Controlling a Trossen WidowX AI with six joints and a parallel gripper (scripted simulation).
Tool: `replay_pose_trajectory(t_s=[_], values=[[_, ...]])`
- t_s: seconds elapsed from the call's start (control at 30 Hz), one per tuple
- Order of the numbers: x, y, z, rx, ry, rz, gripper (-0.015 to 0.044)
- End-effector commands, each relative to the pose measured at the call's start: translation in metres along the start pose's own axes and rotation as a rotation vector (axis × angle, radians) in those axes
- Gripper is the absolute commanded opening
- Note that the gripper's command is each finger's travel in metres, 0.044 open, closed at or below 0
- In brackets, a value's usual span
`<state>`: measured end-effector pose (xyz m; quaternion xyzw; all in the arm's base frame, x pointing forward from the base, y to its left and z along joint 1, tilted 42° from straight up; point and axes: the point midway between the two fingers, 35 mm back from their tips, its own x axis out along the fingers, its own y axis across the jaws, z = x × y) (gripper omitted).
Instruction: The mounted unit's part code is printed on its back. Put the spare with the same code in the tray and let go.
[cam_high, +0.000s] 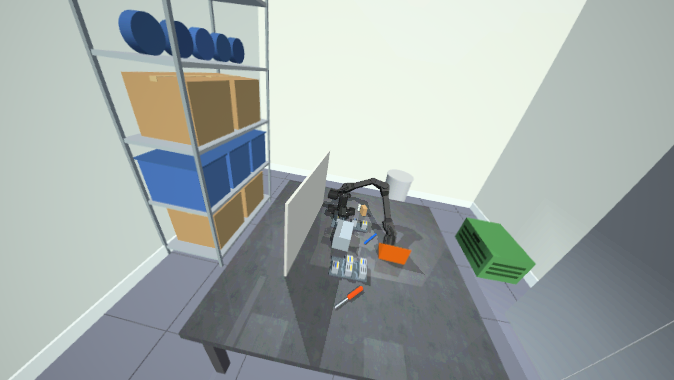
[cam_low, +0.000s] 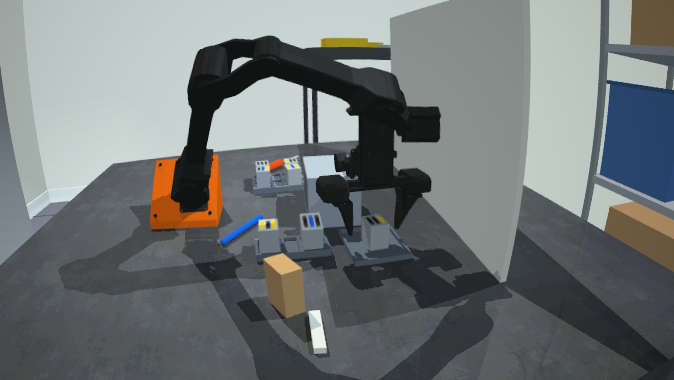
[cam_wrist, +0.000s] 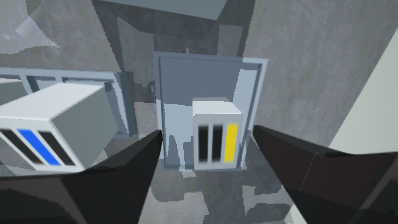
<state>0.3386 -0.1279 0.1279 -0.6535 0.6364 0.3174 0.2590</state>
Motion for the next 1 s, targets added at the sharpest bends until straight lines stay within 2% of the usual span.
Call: replay_pose_trajectory(t_s=[0.0, 0.2, 0.97], values=[[-0.03, -0.006, 0.0, 0.004, -0.002, -0.01, 0.044], [-0.102, 0.0, 0.001, -0.003, 0.002, -0.007, 0.044], [-0.099, -0.001, 0.001, -0.009, 0.005, -0.016, 0.044]])
